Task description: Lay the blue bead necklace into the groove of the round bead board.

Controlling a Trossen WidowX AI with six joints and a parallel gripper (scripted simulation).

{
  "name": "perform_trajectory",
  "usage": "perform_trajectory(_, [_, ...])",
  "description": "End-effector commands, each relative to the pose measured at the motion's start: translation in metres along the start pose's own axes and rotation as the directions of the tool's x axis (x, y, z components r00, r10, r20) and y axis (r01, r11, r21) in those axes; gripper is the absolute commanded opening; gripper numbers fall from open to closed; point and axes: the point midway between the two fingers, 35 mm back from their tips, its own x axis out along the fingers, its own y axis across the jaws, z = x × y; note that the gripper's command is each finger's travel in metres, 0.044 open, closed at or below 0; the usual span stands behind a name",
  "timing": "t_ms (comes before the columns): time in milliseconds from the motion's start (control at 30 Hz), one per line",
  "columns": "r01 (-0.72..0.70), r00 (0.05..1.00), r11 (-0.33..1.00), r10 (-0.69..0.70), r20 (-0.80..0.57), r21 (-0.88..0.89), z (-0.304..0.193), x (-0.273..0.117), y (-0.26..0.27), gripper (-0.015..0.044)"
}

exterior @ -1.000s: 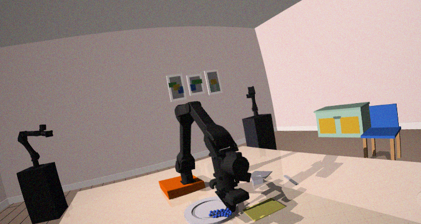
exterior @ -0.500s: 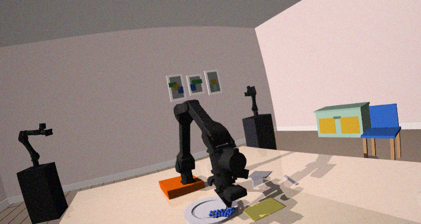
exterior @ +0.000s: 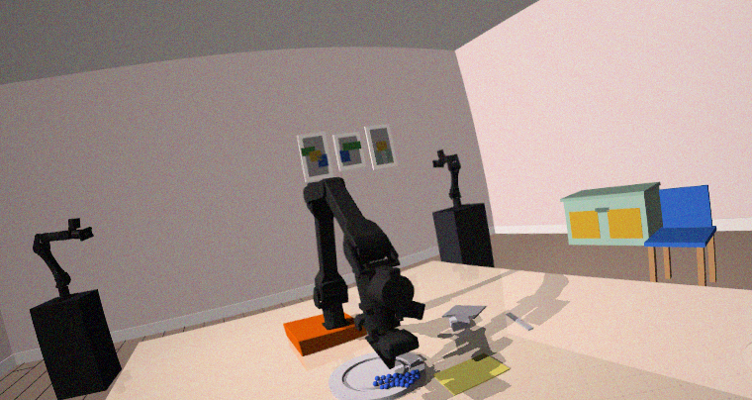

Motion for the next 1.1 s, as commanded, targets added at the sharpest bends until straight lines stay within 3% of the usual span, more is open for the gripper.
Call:
perform_trajectory(0, [0.010,1.000,1.000,-0.010,-0.002,-0.008,-0.001,-0.002,0.001,0.0000])
perform_trajectory(433, [0.010,1.000,1.000,-0.010,-0.002,-0.008,-0.001,0.012,0.001,0.0000])
perform_trajectory(967, [0.013,1.000,1.000,-0.013,-0.001,-0.006,-0.001,0.002,0.001,0.0420])
perform_trajectory(1067, [0.010,1.000,1.000,-0.010,0.001,-0.005,0.000,0.002,0.002,0.0440])
